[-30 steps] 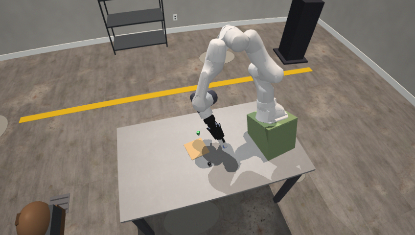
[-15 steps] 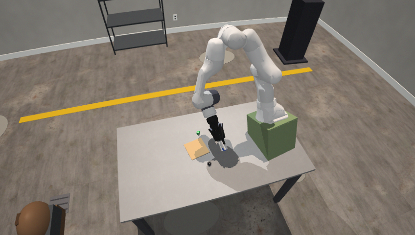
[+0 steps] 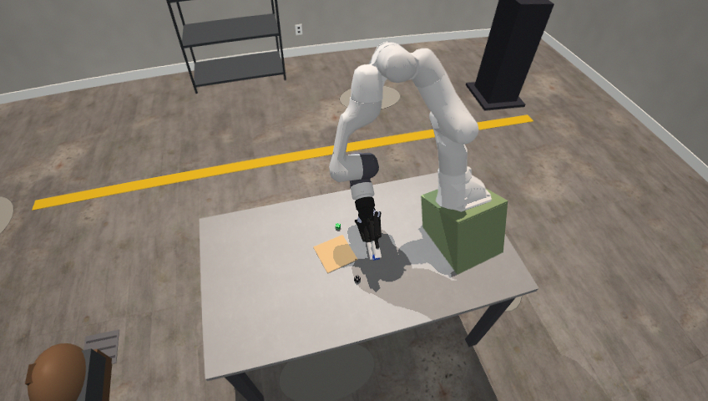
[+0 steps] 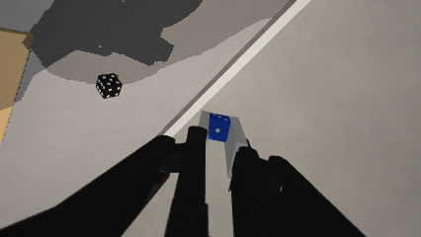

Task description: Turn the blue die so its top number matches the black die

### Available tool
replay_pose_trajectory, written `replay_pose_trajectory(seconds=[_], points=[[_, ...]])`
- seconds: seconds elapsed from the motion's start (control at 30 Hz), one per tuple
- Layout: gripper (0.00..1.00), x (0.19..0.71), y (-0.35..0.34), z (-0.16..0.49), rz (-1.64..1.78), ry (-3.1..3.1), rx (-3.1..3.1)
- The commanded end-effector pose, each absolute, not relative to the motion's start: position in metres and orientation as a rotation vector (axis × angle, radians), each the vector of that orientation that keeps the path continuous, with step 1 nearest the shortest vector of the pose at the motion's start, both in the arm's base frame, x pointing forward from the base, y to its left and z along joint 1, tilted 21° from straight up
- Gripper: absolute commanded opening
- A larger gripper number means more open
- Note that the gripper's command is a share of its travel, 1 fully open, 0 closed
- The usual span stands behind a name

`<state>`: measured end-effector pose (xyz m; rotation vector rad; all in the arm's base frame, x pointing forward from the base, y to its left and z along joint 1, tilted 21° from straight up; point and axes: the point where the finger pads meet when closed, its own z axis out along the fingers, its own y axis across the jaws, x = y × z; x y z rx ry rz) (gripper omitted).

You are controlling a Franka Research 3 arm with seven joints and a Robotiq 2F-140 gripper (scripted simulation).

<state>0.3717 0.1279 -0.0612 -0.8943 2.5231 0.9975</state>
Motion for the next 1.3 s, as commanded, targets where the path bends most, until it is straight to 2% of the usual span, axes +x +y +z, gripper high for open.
replay_pose_trajectory(seconds=[0.0,0.63,1.27], points=[[0.09,0.382,0.131,-0.058,0.924,2.366,-1.022],[0.09,0.422,0.119,-0.050,0.711,2.177,-0.943],[0.09,0.469,0.072,-0.042,0.325,2.029,-0.878]])
